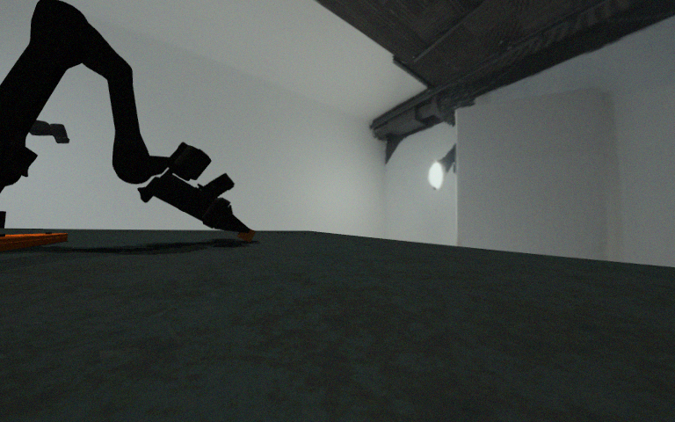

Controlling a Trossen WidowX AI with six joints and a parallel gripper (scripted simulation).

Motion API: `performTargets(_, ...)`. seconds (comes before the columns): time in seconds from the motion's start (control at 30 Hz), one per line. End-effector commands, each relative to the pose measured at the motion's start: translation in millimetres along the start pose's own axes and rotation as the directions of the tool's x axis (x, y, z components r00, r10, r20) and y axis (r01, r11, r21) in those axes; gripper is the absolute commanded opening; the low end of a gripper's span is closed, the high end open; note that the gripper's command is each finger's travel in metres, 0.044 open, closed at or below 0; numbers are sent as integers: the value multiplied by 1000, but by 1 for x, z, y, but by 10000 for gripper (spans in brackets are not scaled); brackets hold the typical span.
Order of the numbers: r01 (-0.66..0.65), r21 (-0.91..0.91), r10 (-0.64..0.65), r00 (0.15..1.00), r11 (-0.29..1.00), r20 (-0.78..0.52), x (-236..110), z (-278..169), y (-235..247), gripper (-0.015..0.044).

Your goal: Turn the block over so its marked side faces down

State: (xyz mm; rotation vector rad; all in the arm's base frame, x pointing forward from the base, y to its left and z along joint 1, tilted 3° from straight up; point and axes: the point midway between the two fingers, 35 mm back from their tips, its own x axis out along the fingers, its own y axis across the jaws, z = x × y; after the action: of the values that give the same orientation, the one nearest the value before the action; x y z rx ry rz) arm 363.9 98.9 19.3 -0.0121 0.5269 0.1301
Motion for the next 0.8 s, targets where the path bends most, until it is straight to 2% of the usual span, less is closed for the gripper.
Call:
performTargets(0.0, 3, -5, -3, 1000, 1000, 1, 0, 0, 0, 262)
performTargets(0.23, 3, -5, -3, 1000, 1000, 1, 0, 0, 0, 440)
performTargets(0.77, 3, -5, -3, 1000, 1000, 1, 0, 0, 0, 440)
